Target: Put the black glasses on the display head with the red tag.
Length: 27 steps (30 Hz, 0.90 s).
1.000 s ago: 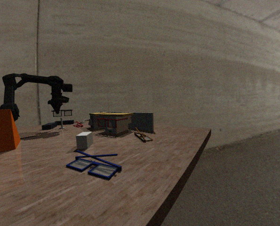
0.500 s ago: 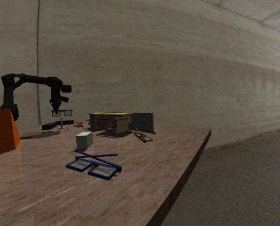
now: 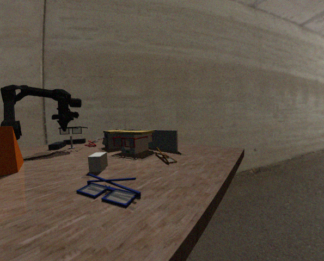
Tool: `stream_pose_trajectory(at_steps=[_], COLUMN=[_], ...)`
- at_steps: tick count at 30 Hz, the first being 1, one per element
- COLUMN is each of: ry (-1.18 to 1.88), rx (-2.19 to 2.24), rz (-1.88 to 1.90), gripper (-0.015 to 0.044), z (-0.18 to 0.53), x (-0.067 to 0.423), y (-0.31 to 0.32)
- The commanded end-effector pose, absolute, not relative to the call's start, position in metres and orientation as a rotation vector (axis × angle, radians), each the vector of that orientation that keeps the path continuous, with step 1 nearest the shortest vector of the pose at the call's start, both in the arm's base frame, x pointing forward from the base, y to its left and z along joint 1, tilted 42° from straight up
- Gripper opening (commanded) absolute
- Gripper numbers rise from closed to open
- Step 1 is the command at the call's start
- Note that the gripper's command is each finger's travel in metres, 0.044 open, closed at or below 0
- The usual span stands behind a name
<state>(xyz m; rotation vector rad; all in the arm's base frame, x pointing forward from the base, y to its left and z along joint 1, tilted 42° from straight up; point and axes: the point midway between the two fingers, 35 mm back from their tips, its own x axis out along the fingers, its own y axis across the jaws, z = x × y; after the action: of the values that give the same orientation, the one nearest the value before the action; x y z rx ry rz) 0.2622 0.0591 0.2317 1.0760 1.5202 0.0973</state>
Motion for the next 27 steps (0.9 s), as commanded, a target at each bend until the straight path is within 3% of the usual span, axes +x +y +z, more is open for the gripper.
stream_pose_trajectory(at_steps=[1,27], ry=[1.518,1.516], rx=[1.086,1.088], rz=[0.095,0.098], gripper=[0.0000,0.0000], z=[0.231,0.187], x=[0.264,0.273], y=[0.062,0.095])
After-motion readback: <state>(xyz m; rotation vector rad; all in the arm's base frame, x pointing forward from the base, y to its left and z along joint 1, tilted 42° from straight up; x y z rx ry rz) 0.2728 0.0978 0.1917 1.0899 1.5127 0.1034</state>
